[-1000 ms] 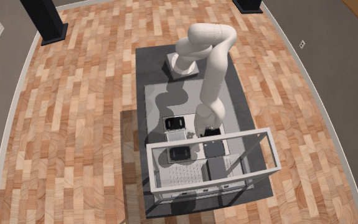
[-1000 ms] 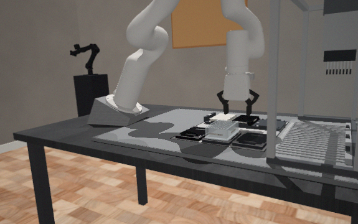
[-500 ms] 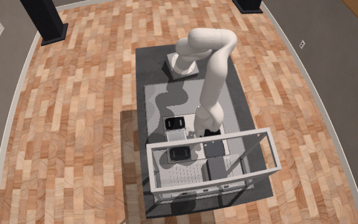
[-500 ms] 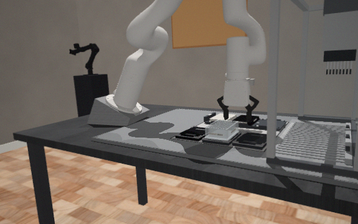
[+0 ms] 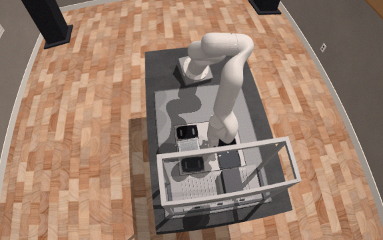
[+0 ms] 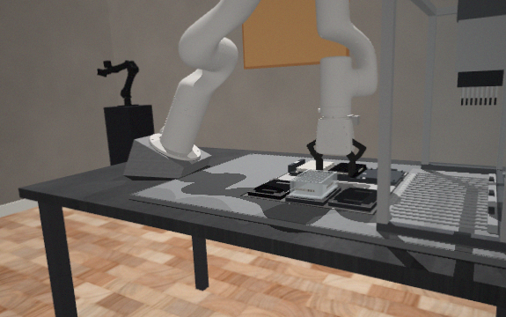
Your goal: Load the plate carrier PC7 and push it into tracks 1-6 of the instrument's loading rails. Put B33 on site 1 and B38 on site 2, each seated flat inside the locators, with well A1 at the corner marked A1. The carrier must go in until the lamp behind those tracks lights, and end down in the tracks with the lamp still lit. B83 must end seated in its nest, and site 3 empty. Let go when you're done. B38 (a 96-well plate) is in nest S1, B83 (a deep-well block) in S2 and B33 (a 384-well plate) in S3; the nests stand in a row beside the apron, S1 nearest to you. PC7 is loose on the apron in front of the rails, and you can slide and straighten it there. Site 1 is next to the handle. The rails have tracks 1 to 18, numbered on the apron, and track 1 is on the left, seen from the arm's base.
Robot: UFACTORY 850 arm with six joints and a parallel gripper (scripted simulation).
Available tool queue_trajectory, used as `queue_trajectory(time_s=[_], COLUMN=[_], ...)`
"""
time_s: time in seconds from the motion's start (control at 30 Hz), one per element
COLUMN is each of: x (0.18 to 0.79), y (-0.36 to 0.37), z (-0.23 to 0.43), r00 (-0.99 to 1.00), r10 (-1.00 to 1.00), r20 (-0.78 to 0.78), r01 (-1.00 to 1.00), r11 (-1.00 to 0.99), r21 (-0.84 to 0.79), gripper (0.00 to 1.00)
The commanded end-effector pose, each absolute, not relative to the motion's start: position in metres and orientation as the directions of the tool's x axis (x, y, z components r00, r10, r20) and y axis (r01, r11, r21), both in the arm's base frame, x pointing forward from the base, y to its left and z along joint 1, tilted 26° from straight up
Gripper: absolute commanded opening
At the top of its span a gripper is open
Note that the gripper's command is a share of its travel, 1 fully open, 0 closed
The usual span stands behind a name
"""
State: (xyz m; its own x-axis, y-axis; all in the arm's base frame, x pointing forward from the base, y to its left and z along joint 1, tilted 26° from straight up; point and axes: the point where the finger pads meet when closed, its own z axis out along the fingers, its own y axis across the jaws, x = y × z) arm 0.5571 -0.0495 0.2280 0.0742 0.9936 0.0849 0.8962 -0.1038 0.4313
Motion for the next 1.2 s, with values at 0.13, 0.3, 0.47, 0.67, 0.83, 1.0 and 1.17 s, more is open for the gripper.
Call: queue_trajectory(time_s=[0.13,0.3,0.47,0.67,0.83,1.0,1.17], x=[0.559,0.56,0.562,0.563,0.564,0.566,0.566], y=[-0.049,-0.049,-0.049,-0.049,-0.049,-0.049,-0.049], z=[0.226,0.223,0.22,0.218,0.215,0.212,0.211], r00=[0.074,0.074,0.074,0.074,0.074,0.074,0.074], r10=[0.994,0.994,0.994,0.994,0.994,0.994,0.994], r20=[0.086,0.086,0.086,0.086,0.086,0.086,0.086], r01=[0.895,0.895,0.895,0.895,0.895,0.895,0.895], r11=[-0.104,-0.104,-0.104,-0.104,-0.104,-0.104,-0.104], r21=[0.434,0.434,0.434,0.433,0.433,0.433,0.433], gripper=[1.0,1.0,1.0,1.0,1.0,1.0,1.0])
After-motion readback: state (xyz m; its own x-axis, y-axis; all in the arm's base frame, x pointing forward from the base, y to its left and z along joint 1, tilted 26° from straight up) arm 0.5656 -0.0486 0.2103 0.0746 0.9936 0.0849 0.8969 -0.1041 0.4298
